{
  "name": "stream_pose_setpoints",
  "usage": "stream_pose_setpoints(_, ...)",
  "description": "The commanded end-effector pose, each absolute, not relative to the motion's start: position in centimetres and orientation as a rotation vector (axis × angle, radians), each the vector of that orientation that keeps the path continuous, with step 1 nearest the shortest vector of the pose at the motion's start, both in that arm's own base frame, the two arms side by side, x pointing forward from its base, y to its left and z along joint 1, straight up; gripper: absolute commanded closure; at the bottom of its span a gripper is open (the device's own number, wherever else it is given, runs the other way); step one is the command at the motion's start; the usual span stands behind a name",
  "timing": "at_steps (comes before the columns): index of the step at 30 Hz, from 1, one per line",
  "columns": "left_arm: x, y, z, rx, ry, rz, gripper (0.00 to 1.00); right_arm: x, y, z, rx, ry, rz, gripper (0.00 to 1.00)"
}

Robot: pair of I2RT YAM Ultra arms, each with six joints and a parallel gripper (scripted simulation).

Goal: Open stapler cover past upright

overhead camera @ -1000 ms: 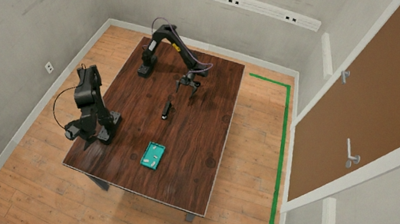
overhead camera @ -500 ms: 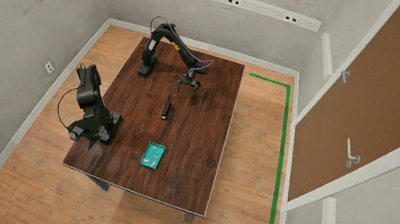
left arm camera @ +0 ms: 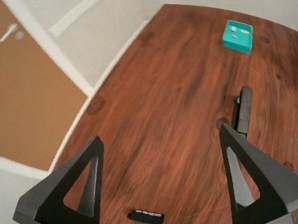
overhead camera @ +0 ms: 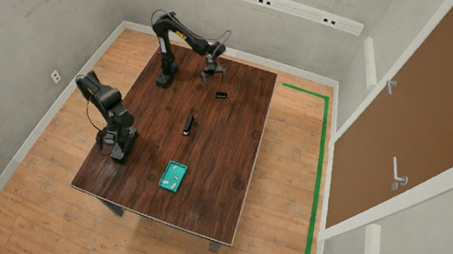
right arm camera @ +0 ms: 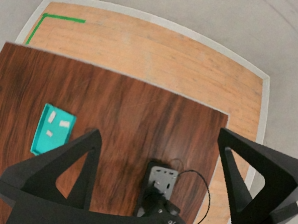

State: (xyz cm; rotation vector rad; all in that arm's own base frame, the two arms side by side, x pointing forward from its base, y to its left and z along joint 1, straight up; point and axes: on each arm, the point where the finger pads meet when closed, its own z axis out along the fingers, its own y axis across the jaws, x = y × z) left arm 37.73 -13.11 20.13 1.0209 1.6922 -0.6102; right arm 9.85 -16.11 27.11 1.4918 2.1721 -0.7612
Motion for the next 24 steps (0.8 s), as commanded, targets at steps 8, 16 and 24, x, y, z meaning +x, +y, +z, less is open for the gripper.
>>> stream_pose_setpoints(8,38.4,-7.7,27.3,0.546,1.71,-0.359,0.0,11.2,-12.6,25.6,1.319,2.207,-0.658,0.0)
stream_pose_setpoints(16,38.3,-4.0,32.7,0.29,1.678,-0.195,0.0,12.8,-9.4,24.0,1.127,2.28,-0.538,0.0)
stream_pose_setpoints(24,38.2,-0.9,37.4,0.078,1.626,-0.056,0.0,15.4,-5.1,21.4,0.896,2.407,-0.48,0.0)
